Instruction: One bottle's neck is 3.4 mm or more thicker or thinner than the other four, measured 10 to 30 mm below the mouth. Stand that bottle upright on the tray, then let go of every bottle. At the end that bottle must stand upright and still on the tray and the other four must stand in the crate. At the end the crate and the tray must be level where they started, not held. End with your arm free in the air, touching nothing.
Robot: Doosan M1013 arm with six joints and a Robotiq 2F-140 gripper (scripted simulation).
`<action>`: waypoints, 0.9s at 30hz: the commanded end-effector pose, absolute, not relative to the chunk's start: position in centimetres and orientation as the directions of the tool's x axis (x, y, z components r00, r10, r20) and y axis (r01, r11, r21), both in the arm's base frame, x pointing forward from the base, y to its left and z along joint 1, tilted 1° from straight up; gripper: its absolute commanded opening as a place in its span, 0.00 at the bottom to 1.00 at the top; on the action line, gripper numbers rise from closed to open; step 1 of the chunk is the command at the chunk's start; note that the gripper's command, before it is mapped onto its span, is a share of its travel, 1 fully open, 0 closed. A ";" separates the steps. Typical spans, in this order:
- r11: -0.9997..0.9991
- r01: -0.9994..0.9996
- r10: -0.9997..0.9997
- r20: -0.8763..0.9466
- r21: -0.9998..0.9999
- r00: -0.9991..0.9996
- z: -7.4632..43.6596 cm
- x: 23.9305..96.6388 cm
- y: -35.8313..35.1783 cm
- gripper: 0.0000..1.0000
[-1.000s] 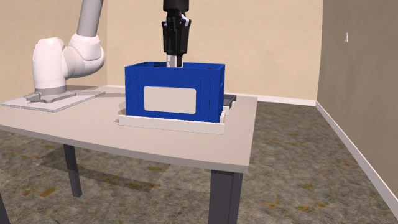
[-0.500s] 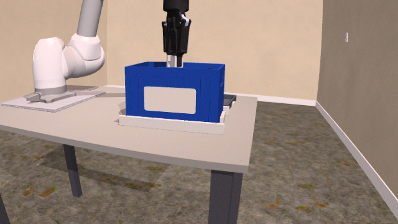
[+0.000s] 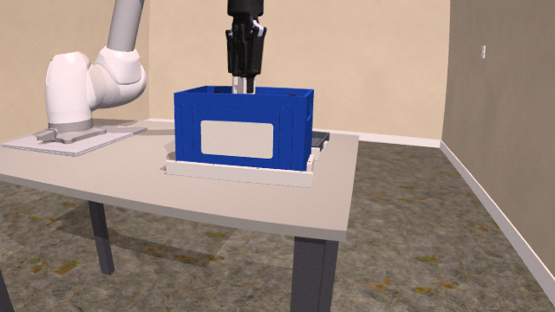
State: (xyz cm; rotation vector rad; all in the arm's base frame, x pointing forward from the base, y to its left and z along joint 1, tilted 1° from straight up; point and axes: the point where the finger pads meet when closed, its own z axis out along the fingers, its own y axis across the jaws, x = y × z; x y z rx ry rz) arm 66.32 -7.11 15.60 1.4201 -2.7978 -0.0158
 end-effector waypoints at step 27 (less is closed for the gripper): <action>0.590 -0.807 -0.807 -0.001 0.011 -0.590 15.6 66.3 -7.1 0.38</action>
